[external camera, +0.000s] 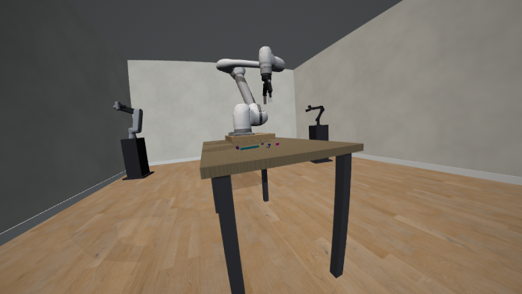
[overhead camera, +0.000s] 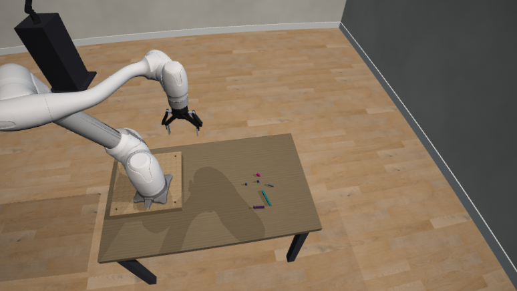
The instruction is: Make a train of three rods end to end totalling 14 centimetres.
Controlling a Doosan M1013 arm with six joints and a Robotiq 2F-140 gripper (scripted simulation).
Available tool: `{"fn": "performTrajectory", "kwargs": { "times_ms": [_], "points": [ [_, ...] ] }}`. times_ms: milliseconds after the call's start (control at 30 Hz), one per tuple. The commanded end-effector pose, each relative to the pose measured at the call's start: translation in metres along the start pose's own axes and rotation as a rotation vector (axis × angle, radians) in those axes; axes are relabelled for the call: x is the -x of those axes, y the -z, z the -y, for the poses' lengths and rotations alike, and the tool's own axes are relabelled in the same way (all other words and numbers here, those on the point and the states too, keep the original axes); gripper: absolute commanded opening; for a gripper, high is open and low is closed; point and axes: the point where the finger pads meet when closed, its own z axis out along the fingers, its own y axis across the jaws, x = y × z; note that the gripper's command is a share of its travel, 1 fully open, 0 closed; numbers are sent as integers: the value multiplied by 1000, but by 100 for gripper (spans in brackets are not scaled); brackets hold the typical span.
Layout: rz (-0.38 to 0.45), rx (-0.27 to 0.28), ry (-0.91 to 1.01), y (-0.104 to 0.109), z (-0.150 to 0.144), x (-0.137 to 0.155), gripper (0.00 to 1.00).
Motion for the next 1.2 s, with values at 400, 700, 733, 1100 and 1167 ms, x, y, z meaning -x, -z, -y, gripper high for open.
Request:
{"fn": "performTrajectory", "kwargs": {
  "times_ms": [400,700,733,1100,1167],
  "points": [
    [0,0,0,0,0,0,100],
    [1,-1,22,-2,4,0,100],
    [1,-1,37,-4,7,0,100],
    [3,-16,339,-35,62,-10,100],
    [1,-22,462,-48,83,-17,100]
  ]
}}
